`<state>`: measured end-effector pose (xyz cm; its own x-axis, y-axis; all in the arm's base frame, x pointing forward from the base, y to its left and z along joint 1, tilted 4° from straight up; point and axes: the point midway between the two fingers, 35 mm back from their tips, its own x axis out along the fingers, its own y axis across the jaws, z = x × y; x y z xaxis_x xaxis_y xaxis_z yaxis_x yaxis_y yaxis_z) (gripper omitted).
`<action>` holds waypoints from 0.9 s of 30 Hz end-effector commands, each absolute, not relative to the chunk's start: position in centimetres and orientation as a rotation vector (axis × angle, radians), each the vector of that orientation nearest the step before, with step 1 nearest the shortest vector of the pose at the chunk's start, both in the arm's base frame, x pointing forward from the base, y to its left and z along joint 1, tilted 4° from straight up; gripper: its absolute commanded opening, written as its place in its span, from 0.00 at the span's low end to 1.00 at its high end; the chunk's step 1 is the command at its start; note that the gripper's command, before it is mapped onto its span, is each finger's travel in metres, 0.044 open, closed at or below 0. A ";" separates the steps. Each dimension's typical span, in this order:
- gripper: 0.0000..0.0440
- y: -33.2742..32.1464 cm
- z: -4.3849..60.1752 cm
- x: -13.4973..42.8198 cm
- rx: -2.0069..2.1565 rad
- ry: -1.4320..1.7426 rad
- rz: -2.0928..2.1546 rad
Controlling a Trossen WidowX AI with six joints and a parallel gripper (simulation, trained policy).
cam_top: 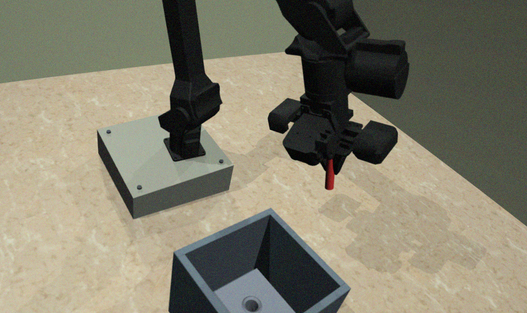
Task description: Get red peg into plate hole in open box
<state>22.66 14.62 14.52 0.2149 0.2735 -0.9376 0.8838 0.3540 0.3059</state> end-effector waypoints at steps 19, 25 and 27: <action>0.00 6.7 17.9 26.0 1.154 1.162 -0.723; 0.00 4.9 17.7 26.7 1.146 1.156 -0.769; 0.00 4.3 17.6 26.9 1.145 1.157 -0.782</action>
